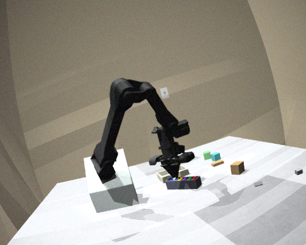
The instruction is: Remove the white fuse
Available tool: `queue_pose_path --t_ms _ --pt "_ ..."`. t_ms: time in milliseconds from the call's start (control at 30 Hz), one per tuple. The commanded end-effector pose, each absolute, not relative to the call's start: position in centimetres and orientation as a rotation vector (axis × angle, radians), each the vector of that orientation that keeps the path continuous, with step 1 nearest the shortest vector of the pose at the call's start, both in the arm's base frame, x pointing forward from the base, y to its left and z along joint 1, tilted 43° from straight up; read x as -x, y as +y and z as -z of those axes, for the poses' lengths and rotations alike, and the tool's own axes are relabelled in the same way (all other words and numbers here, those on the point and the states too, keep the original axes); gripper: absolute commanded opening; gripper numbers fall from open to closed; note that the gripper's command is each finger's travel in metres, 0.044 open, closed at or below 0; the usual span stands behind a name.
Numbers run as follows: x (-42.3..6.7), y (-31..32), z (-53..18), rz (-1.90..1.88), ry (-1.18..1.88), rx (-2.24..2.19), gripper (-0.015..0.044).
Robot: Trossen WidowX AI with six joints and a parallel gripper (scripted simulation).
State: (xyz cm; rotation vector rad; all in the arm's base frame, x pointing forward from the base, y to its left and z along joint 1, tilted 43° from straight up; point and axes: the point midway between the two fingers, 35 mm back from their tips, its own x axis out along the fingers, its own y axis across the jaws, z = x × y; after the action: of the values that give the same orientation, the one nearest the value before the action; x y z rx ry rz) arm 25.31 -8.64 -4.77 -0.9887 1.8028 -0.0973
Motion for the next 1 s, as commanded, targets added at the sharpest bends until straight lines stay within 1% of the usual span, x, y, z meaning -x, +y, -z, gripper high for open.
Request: queue_pose_path --t_ms 0,967 --pt "-25.4 -8.5 4.6 0.098 1.802 0.985 0.0" --pt "-25.5 -7.5 3.5 0.098 1.803 0.986 0.0"
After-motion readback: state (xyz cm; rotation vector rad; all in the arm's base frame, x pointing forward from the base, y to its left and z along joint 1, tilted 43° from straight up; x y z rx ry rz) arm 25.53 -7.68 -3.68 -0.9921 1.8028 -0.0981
